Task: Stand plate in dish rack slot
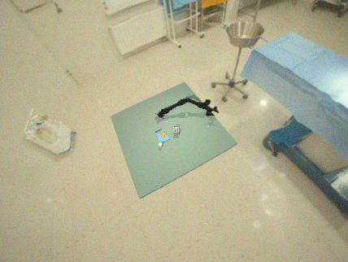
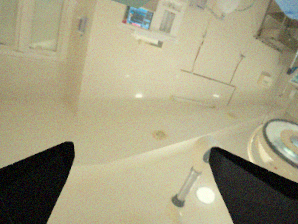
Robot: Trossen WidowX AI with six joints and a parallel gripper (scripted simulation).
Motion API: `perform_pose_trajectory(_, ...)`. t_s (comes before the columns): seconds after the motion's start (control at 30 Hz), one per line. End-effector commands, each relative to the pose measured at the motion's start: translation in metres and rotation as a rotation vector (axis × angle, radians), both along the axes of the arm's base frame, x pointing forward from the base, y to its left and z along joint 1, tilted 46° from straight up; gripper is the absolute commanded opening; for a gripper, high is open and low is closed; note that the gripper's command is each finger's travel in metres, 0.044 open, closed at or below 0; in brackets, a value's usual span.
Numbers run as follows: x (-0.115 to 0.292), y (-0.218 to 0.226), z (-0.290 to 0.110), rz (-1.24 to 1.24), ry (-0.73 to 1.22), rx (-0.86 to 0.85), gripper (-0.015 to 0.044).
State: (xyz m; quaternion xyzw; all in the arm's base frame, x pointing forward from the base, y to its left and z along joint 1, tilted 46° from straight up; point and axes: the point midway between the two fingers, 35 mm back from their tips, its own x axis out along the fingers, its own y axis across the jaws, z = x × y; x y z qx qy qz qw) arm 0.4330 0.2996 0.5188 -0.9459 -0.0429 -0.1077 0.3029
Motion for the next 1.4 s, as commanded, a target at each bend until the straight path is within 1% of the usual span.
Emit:
perform_pose_trajectory(0.0,0.015,-0.003,-0.018,0.005,0.038,0.000,0.0400)
perform_pose_trajectory(0.13,0.022,-0.010,-0.025,0.010,0.052,0.064,0.0400)
perform_pose_trajectory(0.63,0.085,-0.061,-0.092,-0.007,0.240,0.080,0.0400)
perform_pose_trajectory(0.97,0.112,-0.108,-0.143,-0.040,0.402,0.105,0.0400)
perform_pose_trajectory(1.37,0.134,-0.171,-0.204,-0.104,0.593,0.201,0.0400)
